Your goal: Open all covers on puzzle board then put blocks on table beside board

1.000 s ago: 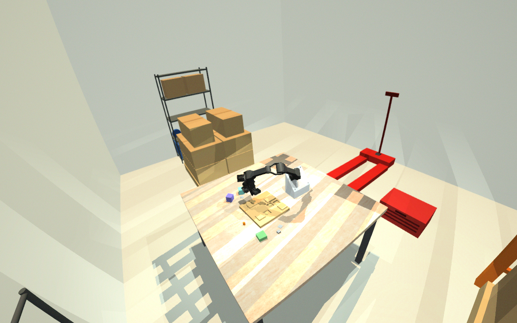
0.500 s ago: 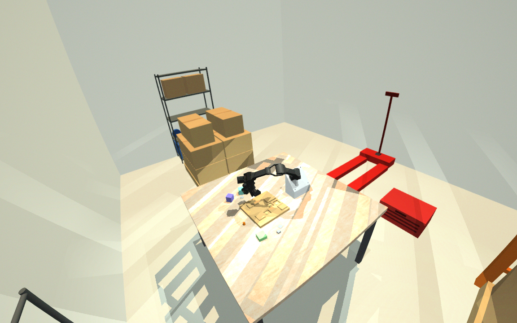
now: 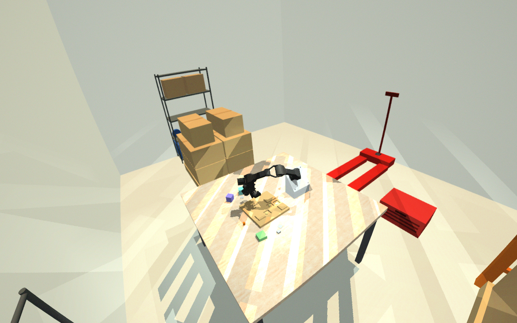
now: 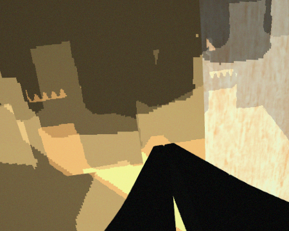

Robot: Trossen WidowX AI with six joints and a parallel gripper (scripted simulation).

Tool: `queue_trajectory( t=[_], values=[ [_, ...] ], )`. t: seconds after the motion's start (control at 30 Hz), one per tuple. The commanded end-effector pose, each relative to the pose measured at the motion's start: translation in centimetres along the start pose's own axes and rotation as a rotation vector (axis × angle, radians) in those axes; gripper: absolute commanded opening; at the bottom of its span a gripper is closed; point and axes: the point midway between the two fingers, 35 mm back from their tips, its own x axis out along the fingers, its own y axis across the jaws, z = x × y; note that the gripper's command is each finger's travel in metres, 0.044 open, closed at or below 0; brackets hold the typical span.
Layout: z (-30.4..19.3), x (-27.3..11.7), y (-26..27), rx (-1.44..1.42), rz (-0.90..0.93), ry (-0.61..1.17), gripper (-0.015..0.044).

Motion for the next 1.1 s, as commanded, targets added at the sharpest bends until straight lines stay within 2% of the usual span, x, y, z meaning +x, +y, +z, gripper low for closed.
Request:
queue_trajectory(
  t=[0.0, 1.07],
  values=[
    [0.0, 0.4, 0.0, 0.004, 0.005, -0.003, 0.0000],
    [-0.4, 2.7, 1.0, 0.005, 0.008, -0.003, 0.0000]
  ],
)
